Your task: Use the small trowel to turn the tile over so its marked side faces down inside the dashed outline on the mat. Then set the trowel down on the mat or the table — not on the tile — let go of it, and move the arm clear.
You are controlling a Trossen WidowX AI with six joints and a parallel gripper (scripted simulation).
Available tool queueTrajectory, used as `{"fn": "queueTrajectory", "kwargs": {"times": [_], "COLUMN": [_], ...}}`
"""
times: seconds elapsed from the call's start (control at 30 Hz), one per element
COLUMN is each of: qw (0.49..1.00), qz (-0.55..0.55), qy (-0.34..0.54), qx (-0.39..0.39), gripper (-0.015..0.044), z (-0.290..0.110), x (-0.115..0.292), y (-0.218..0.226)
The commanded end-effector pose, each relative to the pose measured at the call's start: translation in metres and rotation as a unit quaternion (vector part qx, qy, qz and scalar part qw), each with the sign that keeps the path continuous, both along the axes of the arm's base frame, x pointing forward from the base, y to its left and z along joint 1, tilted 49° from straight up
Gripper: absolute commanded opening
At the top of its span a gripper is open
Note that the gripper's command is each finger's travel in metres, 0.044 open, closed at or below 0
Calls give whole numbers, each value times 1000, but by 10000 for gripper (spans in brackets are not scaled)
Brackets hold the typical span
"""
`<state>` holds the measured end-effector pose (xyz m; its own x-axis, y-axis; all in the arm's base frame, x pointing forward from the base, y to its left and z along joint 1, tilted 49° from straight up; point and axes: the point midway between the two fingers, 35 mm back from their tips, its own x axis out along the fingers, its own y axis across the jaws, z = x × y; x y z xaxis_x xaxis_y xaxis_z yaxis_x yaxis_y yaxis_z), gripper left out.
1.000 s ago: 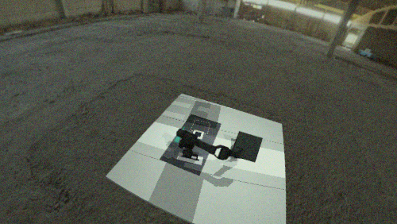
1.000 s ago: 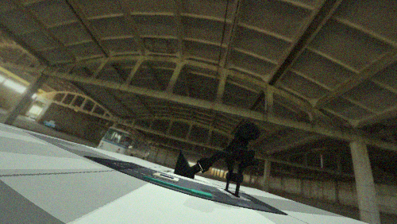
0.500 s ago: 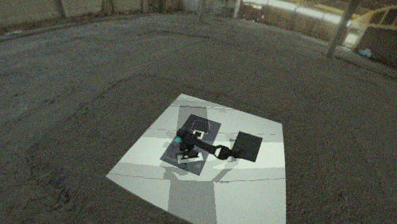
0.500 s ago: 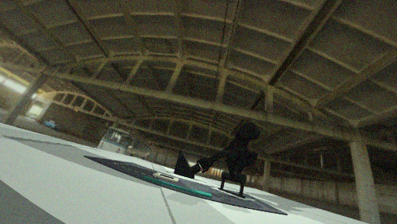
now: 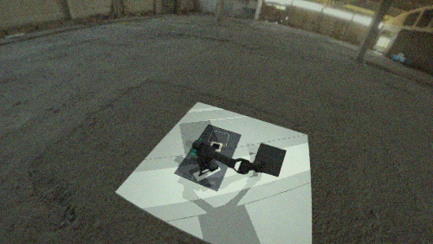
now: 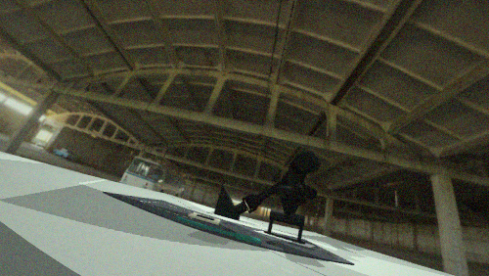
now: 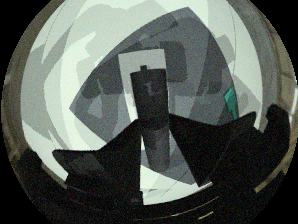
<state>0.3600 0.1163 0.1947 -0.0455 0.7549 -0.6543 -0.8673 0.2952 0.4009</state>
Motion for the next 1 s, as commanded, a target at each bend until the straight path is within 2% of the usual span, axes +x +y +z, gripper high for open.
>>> {"fn": "queueTrajectory", "kwargs": {"times": [0.0, 0.23, 0.4, 0.43, 0.97], "qw": [1000, 1000, 1000, 1000, 1000], "qz": [15, 15, 15, 15, 15], "qy": [-17, -17, -17, -17, -17], "qx": [0, 0, 0, 0, 0], "gripper": [130, 130, 261, 270, 270], "z": [-1, -1, -1, -1, -1], "x": [0, 0, 0, 0, 0], "y": [1, 1, 1, 1, 1]}}
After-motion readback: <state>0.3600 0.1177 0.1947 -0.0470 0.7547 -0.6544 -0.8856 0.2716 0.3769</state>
